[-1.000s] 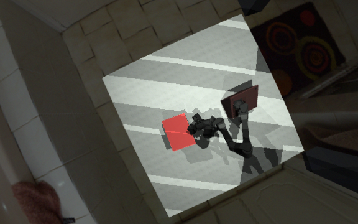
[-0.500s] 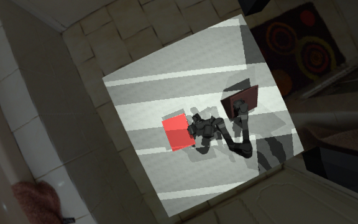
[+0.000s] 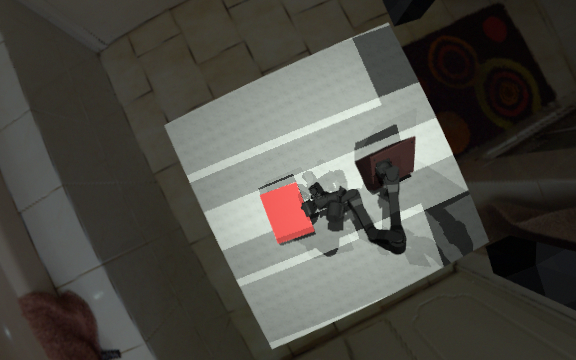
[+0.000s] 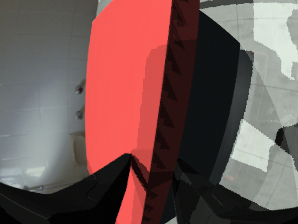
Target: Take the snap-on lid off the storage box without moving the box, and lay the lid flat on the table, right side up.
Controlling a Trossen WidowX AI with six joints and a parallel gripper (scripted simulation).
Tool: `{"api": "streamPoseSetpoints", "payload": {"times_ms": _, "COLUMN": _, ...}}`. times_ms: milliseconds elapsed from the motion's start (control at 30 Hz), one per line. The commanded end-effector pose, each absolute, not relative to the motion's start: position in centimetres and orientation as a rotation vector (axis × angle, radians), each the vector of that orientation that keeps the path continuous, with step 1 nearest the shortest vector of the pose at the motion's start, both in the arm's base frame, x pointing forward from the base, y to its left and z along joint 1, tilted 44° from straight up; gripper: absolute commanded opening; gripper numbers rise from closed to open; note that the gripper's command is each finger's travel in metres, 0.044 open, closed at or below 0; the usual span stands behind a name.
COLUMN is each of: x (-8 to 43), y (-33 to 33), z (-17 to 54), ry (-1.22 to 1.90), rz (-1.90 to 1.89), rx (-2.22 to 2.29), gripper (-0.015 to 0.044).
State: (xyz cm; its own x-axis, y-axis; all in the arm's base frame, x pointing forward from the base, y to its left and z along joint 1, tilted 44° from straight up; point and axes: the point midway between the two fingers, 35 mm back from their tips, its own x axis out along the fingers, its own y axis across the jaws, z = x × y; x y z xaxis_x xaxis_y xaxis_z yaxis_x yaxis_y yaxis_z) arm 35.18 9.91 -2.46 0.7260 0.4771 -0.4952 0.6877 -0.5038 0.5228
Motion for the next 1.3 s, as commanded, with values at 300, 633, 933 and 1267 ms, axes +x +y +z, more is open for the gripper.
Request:
{"api": "streamPoseSetpoints", "payload": {"times_ms": 300, "x": 35.3, "y": 9.9, "z": -2.5, "ry": 0.878, "rz": -0.374, "rx": 2.2, "gripper": 0.0}}
{"api": "streamPoseSetpoints", "payload": {"times_ms": 633, "x": 35.4, "y": 9.2, "z": -1.8, "ry": 0.88, "rz": -0.374, "rx": 2.199, "gripper": 0.0}}
{"api": "streamPoseSetpoints", "payload": {"times_ms": 933, "x": 35.7, "y": 8.4, "z": -0.9, "ry": 0.88, "rz": -0.373, "rx": 2.198, "gripper": 0.0}}
{"api": "streamPoseSetpoints", "payload": {"times_ms": 1267, "x": 36.2, "y": 7.5, "z": 0.0, "ry": 0.879, "rz": -0.373, "rx": 2.198, "gripper": 0.0}}
